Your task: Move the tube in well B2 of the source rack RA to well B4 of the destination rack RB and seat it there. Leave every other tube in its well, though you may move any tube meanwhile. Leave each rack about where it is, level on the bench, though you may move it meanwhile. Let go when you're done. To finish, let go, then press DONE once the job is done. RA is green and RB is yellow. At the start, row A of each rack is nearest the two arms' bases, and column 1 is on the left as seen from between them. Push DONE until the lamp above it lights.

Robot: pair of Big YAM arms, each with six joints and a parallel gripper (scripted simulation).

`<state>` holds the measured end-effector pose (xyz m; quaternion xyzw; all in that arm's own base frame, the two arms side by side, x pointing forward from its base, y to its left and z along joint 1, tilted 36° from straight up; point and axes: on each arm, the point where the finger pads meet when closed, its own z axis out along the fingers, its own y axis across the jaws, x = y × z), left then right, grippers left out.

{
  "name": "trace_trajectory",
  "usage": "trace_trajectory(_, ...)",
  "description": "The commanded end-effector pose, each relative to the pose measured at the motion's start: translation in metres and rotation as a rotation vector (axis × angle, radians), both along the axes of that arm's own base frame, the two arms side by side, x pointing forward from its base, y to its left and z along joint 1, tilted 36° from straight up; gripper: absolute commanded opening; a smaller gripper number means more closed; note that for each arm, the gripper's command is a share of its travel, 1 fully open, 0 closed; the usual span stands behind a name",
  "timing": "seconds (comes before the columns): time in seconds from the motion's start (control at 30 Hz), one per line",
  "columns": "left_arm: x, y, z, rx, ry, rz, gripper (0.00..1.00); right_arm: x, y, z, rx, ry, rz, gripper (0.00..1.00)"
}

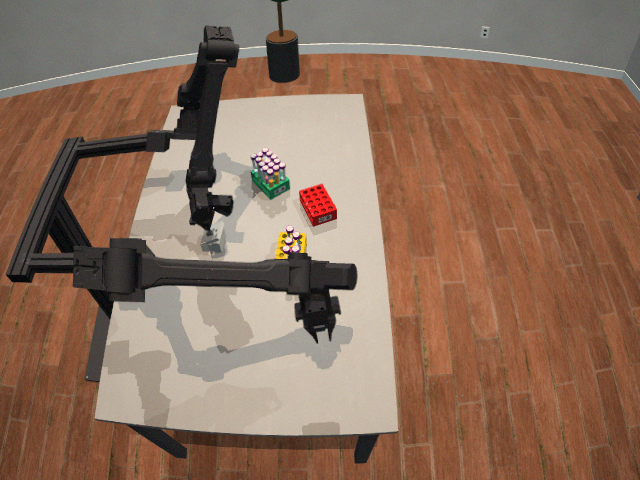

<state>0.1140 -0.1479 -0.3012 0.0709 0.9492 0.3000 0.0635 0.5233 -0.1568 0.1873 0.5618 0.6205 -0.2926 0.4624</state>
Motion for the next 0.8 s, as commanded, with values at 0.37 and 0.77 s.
trace_trajectory(0.37, 0.001, -0.014, 0.006, -0.014, 0.006, -0.025, 0.0, 0.007, 0.002, 0.012, -0.001, -0.029, 0.003, 0.3)
trace_trajectory(0.77, 0.0, -0.014, 0.008, -0.013, 0.002, -0.017, 0.0, 0.007, 0.002, 0.012, -0.001, -0.029, 0.003, 0.3)
